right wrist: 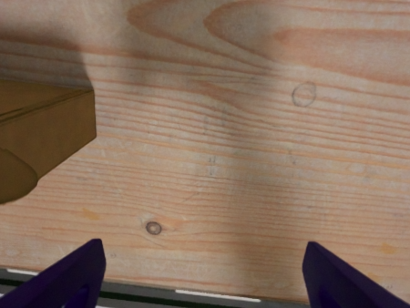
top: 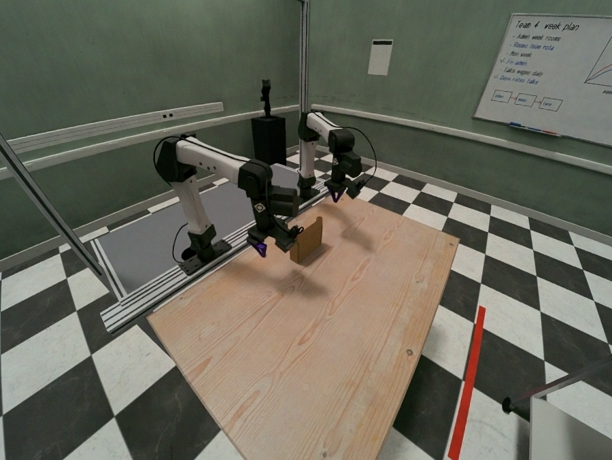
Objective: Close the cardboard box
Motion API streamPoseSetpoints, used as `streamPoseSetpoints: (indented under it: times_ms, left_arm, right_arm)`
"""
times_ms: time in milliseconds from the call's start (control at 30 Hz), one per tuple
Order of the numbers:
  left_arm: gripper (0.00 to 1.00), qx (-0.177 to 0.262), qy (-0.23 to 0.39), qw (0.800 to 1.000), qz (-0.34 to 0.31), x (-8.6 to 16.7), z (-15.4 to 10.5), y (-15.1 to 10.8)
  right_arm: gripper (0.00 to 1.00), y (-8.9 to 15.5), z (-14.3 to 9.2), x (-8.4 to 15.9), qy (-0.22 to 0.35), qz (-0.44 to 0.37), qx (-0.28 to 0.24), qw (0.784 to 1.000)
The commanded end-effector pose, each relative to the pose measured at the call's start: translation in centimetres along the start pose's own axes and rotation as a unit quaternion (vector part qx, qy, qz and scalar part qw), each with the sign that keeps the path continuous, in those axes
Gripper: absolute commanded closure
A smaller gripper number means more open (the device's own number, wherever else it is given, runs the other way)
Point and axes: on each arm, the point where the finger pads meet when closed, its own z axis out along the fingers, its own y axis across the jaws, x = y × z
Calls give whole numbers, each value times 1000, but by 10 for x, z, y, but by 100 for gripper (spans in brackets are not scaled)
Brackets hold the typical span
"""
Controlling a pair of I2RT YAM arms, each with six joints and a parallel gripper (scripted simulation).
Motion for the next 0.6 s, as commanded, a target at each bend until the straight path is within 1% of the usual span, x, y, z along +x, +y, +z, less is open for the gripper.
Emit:
streamPoseSetpoints:
  times_ms: [0,133,500,567]
  left_arm:
    - [99,1,10,1000,-2,-3,0,2]
    - [99,2,-2,1000,-1,-1,-4,2]
    - [99,2,-2,1000,-1,-1,-4,2]
    - [99,2,-2,1000,-1,-1,-4,2]
  right_arm:
    - [20,4,-3,-8,-34,-32,-28,998]
    - [20,4,-3,-8,-73,-75,-59,993]
    - [20,4,-2,-8,-141,-155,-115,971]
    - [20,4,-2,-8,-141,-155,-115,971]
